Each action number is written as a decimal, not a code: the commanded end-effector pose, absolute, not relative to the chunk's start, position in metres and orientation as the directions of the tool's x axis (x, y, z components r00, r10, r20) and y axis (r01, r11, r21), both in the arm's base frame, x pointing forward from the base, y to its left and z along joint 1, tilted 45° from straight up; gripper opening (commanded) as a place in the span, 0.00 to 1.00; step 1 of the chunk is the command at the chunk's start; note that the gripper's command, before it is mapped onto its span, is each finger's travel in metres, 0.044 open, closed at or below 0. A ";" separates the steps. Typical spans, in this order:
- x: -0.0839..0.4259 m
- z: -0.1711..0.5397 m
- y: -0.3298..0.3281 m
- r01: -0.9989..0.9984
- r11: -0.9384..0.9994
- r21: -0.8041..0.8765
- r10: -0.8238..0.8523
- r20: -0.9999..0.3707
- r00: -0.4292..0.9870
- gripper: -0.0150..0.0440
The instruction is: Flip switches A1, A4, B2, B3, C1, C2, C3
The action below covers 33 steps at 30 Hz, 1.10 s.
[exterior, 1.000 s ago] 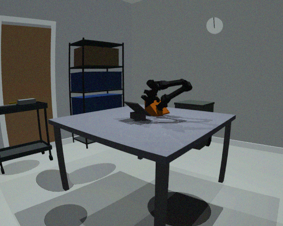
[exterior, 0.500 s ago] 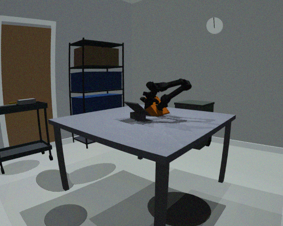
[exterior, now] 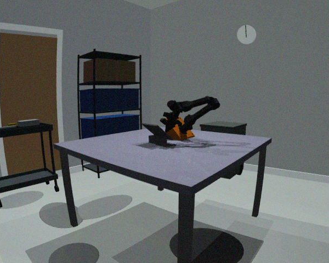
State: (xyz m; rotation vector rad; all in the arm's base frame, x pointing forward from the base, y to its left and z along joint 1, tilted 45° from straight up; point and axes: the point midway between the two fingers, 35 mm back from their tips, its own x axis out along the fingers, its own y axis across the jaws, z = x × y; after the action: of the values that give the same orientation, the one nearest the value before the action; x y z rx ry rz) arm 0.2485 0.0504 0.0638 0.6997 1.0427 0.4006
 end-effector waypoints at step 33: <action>0.250 0.061 0.052 0.028 0.719 0.695 0.607 -0.647 0.461 0.25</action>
State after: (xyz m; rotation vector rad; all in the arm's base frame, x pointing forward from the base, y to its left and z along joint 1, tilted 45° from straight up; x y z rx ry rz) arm 0.2504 0.0522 0.0618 0.6993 1.0413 0.3998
